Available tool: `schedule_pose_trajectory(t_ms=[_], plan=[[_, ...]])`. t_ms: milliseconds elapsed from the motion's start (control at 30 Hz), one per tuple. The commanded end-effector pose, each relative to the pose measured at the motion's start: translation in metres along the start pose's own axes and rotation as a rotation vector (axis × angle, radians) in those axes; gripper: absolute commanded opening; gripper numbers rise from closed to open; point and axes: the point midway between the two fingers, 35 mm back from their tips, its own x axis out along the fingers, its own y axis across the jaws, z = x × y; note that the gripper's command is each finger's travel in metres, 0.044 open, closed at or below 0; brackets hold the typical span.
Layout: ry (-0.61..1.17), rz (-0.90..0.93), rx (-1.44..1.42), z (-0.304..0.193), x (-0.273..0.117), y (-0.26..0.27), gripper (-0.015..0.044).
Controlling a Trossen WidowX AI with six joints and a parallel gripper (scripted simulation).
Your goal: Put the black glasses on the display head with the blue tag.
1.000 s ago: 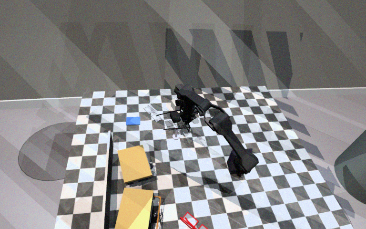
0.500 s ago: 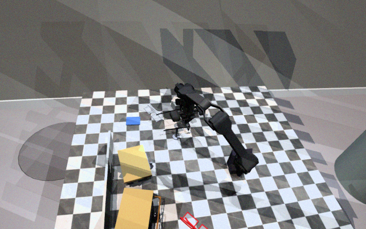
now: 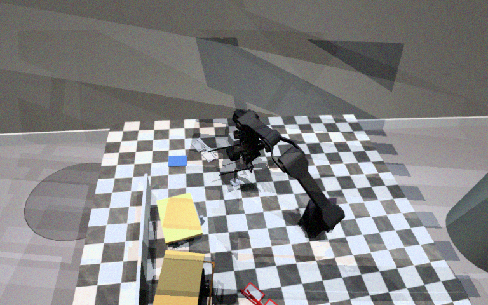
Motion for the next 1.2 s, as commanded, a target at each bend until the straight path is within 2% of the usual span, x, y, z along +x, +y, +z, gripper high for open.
schedule_pose_trajectory(t_ms=[0,1167], plan=[[-0.003,-0.002,-0.002,0.0038,-0.0002,-0.0014,0.0],[-0.003,-0.002,-0.002,-0.0025,0.0,-0.0016,0.0]])
